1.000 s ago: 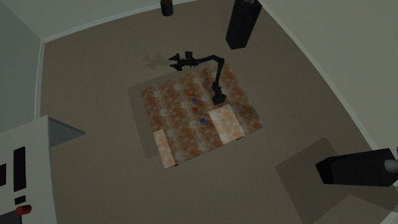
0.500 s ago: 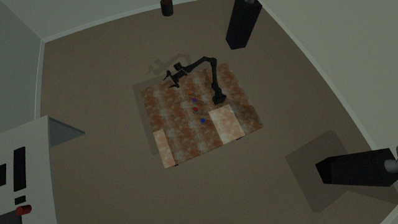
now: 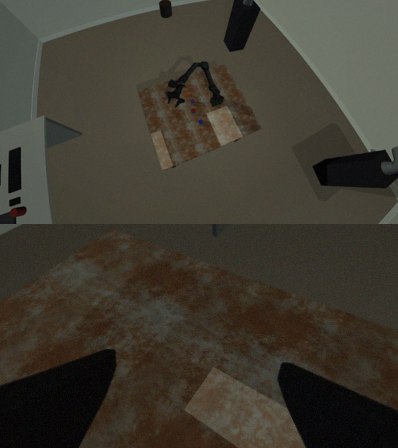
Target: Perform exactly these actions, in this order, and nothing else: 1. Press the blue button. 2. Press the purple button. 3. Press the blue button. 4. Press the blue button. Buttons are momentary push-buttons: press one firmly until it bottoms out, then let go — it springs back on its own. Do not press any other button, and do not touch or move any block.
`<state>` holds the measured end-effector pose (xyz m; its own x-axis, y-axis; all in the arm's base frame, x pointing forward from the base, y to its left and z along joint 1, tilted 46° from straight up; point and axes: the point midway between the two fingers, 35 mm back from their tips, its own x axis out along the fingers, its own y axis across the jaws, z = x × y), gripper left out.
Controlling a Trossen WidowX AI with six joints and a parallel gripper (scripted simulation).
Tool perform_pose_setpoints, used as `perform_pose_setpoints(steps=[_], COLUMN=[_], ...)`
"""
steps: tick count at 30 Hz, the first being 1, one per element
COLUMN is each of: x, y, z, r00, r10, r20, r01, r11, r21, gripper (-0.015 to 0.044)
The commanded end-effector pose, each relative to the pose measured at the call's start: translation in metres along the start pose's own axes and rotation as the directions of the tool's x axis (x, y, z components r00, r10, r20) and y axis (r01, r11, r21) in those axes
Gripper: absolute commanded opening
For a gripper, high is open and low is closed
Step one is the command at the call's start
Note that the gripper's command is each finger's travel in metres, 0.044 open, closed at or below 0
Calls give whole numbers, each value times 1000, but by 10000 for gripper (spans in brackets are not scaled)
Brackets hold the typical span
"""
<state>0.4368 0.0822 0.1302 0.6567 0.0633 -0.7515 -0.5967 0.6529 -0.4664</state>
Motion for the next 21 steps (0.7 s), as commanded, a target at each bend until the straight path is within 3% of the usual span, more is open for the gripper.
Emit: perform_pose_setpoints(steps=[1,11,21], x=[29,44,28], y=[67,175,255], z=[-14,-53,-105], r00=[974,831,625], r10=[124,179,-31], r20=[-190,-527,-780], r01=[-89,30,384], r11=[979,931,882], r21=[181,364,272], gripper=[400,400,400])
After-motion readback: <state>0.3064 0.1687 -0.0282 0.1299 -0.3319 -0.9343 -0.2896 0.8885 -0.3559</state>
